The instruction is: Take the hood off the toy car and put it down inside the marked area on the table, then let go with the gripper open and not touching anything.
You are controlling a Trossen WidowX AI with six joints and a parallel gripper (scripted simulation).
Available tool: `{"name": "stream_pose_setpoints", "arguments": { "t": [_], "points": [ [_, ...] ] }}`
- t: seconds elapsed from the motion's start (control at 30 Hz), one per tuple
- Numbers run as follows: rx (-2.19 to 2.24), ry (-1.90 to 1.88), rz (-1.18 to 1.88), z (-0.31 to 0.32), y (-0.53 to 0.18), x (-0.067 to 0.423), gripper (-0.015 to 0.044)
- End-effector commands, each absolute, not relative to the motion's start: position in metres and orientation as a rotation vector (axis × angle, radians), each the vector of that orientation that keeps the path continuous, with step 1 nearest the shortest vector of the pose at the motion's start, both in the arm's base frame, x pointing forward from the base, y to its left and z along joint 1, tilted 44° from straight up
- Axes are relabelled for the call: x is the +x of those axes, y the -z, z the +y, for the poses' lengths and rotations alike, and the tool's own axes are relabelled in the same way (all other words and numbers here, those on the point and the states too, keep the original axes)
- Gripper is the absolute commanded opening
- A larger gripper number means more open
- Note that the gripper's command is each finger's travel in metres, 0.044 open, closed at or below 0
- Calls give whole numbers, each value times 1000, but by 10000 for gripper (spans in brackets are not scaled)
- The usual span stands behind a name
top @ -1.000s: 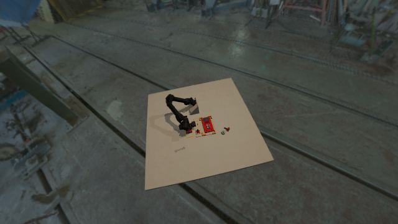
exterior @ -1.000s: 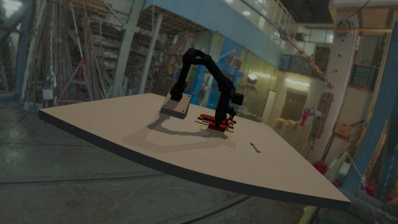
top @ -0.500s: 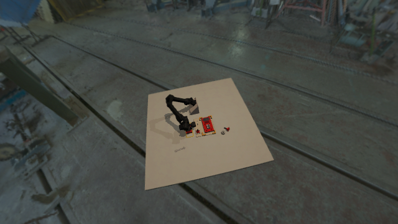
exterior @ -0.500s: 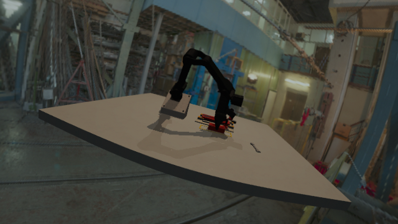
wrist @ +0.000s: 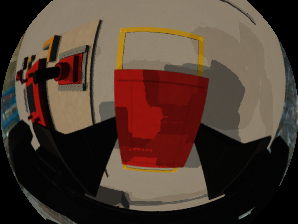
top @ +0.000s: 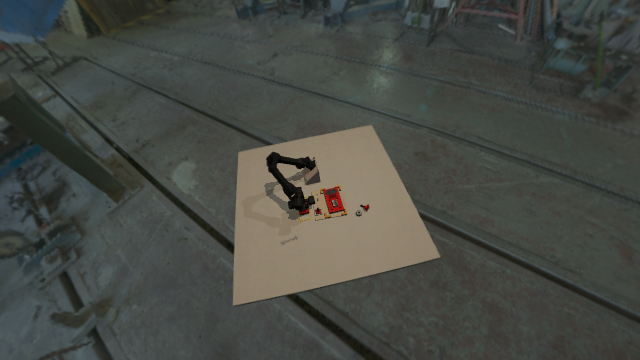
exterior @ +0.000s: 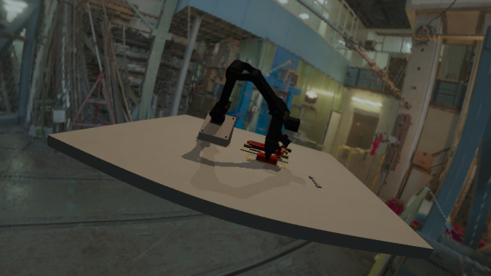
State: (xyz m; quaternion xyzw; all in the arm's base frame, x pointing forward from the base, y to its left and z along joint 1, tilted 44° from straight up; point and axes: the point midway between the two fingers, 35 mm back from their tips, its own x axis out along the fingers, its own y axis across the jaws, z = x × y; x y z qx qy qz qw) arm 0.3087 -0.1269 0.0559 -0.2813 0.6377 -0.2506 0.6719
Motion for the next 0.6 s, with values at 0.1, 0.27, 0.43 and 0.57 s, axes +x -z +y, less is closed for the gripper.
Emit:
{"name": "stream_pose_setpoints", "arguments": {
  "t": [0.1,0.27,0.43,0.57],
  "points": [
    [-632,565,1435,-127,-56,309,341],
    [-631,564,1436,-122,-60,309,440],
    [-628,562,1441,-90,-92,308,440],
    [-630,564,1442,-76,-107,305,440]
  ]
}}
